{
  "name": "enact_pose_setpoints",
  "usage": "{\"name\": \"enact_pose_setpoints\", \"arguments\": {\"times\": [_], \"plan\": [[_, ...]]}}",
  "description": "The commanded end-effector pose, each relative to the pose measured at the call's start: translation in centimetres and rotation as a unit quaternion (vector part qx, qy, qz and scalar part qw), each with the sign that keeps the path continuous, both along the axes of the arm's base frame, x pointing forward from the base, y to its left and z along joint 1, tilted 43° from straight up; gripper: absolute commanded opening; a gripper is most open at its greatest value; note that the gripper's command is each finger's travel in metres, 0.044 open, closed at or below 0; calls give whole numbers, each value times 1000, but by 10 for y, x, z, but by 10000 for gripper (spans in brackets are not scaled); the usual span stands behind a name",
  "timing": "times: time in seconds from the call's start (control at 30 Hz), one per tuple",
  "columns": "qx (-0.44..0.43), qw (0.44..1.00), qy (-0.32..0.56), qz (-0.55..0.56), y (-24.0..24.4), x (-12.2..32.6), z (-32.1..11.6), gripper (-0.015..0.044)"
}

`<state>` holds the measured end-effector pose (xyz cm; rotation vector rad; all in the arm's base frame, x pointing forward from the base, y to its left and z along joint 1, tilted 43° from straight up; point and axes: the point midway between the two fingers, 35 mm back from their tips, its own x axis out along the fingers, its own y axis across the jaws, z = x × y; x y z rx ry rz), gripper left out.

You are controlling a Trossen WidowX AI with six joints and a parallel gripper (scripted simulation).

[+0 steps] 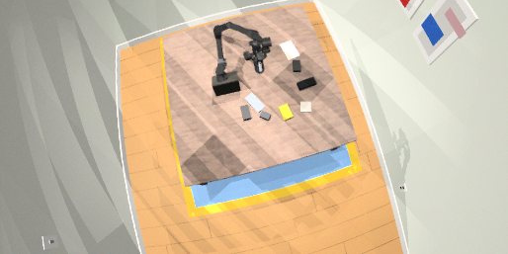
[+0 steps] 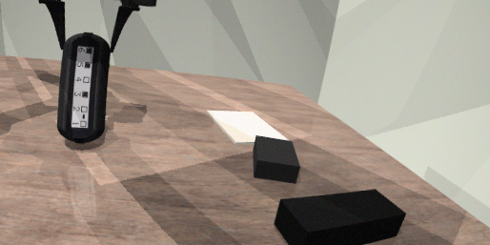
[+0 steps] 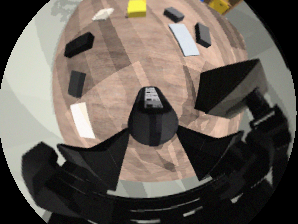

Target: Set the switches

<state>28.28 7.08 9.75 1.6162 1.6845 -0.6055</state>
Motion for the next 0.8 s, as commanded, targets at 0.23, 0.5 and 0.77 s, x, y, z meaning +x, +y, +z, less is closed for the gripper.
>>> {"name": "enact_pose_setpoints", "arguments": {"times": [0.23, 0.5, 0.77], "plan": [[16, 1000, 6, 5, 11, -3, 2, 338], [17, 1000, 6, 6, 17, -4, 5, 338], [17, 1000, 6, 6, 23, -5, 7, 338]]}}
